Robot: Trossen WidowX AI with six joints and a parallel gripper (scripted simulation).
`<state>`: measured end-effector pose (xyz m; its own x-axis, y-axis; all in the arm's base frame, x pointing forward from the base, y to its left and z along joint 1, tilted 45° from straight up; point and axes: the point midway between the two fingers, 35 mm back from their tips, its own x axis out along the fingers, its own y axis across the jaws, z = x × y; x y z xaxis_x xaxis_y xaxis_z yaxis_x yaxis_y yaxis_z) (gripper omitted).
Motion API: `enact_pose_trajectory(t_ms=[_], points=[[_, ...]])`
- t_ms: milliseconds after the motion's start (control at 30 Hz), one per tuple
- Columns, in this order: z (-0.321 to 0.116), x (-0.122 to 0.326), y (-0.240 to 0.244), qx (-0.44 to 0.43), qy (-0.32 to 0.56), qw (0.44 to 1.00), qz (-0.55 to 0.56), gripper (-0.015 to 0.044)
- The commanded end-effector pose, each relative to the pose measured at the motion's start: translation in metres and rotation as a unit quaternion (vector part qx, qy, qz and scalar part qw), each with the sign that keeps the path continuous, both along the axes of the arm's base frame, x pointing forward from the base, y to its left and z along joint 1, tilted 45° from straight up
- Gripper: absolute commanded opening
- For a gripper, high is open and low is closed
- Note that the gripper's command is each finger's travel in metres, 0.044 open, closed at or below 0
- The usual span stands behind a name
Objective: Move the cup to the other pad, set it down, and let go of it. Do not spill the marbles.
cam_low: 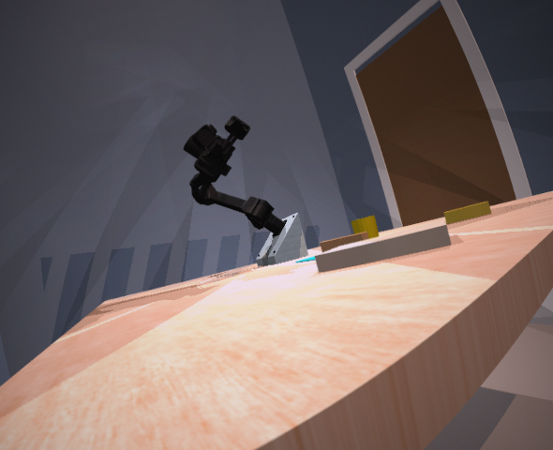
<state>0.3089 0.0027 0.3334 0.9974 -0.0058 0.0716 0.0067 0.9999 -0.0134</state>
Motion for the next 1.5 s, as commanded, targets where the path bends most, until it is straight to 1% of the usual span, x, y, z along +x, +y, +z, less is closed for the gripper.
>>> enact_pose_trajectory(t_ms=[0, 33, 133, 267, 433, 600, 733, 833, 967, 1067, 1167, 1467], points=[[-0.002, 0.002, 0.001, 0.006, 0.006, 1.000, 0.000, 0.0374], [-0.009, 0.007, 0.002, 0.024, 0.022, 0.999, 0.001, 0.0348], [-0.048, 0.033, 0.014, 0.117, 0.115, 0.986, -0.006, 0.0269], [-0.107, 0.057, 0.034, 0.226, 0.236, 0.944, -0.048, 0.0167], [-0.183, 0.068, 0.056, 0.318, 0.355, 0.866, -0.150, 0.0167], [-0.251, 0.059, 0.072, 0.358, 0.420, 0.786, -0.279, 0.0167], [-0.296, 0.046, 0.084, 0.356, 0.436, 0.736, -0.375, 0.0167], [-0.327, 0.032, 0.090, 0.341, 0.431, 0.706, -0.447, 0.0167], [-0.364, 0.011, 0.096, 0.306, 0.397, 0.679, -0.537, 0.0167], [-0.383, -0.006, 0.092, 0.286, 0.344, 0.666, -0.597, 0.0167], [-0.390, -0.013, 0.090, 0.277, 0.318, 0.664, -0.618, 0.0167], [-0.391, -0.012, 0.091, 0.277, 0.318, 0.664, -0.618, 0.0167]])
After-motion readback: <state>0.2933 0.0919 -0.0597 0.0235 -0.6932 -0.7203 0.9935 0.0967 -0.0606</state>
